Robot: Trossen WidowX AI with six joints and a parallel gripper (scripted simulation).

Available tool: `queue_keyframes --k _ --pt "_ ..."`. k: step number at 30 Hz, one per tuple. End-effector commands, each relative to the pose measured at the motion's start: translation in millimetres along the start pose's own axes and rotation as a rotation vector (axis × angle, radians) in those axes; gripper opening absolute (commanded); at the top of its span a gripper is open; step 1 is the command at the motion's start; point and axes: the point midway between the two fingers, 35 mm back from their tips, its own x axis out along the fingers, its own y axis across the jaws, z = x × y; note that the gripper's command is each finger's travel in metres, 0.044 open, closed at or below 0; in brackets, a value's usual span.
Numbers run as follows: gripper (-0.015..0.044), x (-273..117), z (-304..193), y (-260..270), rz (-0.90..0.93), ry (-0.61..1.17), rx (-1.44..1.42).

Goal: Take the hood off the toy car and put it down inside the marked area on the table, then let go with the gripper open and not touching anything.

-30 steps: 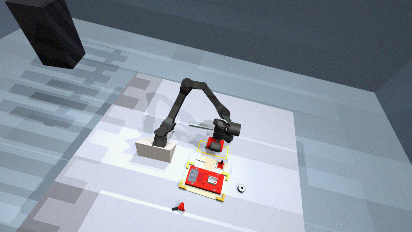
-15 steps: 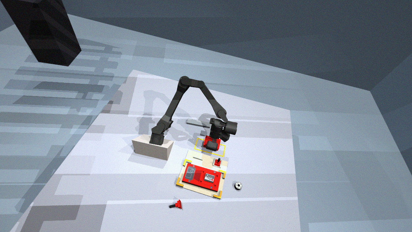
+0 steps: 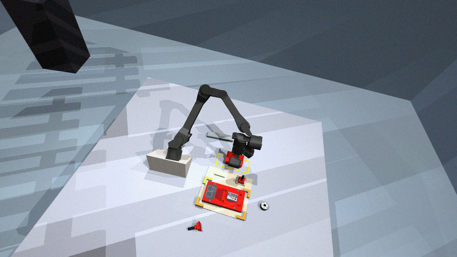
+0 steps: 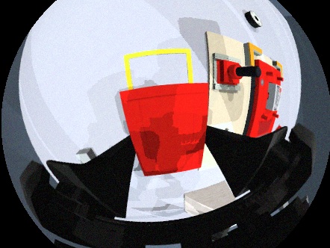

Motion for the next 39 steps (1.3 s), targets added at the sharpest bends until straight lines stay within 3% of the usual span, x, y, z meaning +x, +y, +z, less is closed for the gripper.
queue_keyframes --k 1,39 --pt "0.0 3.5 -0.1 -0.5 0.004 -0.001 0.007" --pt "0.0 22.1 -0.7 0.1 0.006 -0.001 0.008"
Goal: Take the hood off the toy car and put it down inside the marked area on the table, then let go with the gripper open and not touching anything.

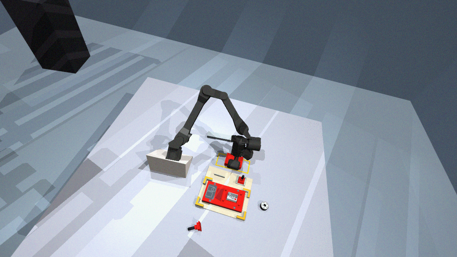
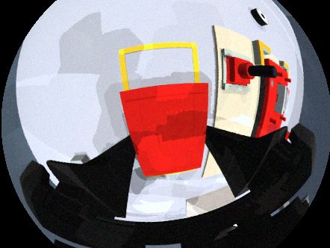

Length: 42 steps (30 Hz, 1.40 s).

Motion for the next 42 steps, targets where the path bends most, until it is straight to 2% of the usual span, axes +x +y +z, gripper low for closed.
queue_keyframes --k 1,14,31,34,40,42 --pt "0.0 2.7 0.1 -0.6 0.002 0.001 0.006" --pt "0.0 8.7 0.0 -0.5 0.002 0.001 0.007" --pt "0.044 7.0 -0.3 0.5 0.001 0.001 -0.001" --pt "0.044 -5.1 1.0 -0.2 -0.001 0.001 -0.001" --pt "0.044 -61.9 0.0 -0.5 0.001 0.0 0.0" --pt "0.044 -64.2 -0.3 -0.4 0.002 0.0 0.0"
